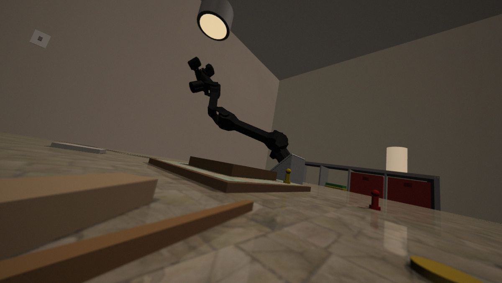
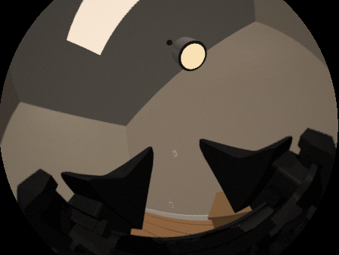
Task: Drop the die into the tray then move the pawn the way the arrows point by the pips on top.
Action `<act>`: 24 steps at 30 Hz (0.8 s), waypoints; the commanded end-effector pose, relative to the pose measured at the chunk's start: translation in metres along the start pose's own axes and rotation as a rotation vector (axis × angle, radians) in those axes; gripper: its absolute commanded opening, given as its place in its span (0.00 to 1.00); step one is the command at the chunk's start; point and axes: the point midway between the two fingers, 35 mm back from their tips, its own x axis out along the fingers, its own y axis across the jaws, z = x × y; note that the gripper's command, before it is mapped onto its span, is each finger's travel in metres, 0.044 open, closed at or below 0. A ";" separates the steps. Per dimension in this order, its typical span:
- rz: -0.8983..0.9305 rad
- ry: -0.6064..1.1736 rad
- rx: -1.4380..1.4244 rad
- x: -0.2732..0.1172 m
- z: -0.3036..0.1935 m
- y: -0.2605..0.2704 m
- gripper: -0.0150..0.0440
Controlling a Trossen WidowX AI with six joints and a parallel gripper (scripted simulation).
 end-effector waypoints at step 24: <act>-0.345 -0.888 -1.882 -0.132 0.272 0.055 0.72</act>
